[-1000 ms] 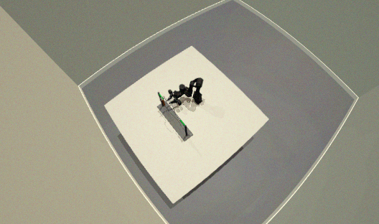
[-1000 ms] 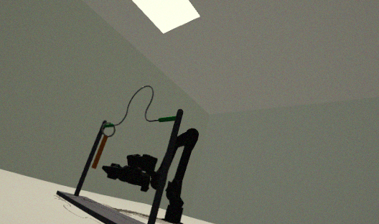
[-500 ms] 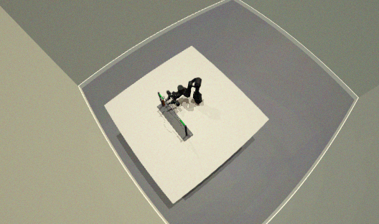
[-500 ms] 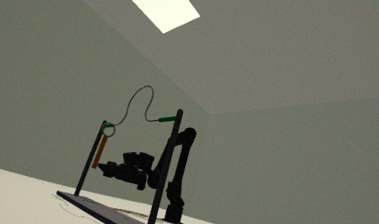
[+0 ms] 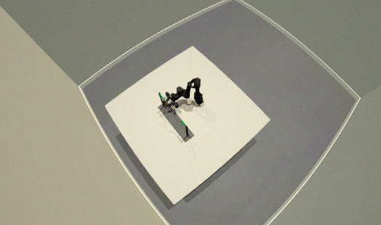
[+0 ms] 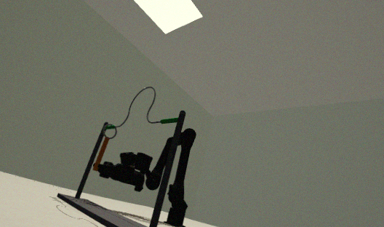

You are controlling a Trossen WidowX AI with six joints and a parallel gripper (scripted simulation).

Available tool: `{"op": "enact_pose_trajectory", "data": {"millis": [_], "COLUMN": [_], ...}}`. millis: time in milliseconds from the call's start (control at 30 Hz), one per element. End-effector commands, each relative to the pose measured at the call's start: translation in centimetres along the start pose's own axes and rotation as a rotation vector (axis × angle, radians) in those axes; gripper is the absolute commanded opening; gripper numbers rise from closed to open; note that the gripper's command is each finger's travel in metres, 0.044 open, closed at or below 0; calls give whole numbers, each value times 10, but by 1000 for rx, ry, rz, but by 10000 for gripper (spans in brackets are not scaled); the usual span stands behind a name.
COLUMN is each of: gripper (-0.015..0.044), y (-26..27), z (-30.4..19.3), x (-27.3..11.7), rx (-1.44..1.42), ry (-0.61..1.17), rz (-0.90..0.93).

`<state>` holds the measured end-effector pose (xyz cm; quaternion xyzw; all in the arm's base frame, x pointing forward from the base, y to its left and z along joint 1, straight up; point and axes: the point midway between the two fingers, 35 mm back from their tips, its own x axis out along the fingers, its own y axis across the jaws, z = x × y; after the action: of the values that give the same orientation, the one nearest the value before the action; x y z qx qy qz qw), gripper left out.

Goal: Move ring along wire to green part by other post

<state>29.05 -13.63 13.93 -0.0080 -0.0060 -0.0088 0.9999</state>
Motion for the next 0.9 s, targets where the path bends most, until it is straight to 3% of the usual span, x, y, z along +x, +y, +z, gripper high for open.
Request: {"op": "enact_pose_trajectory", "data": {"millis": [0,867], "gripper": [160,160], "y": [-1,3], "z": [0,-1], "x": [8,34], "rx": [6,6], "ry": [0,-2], "rz": [-3,-3]}}
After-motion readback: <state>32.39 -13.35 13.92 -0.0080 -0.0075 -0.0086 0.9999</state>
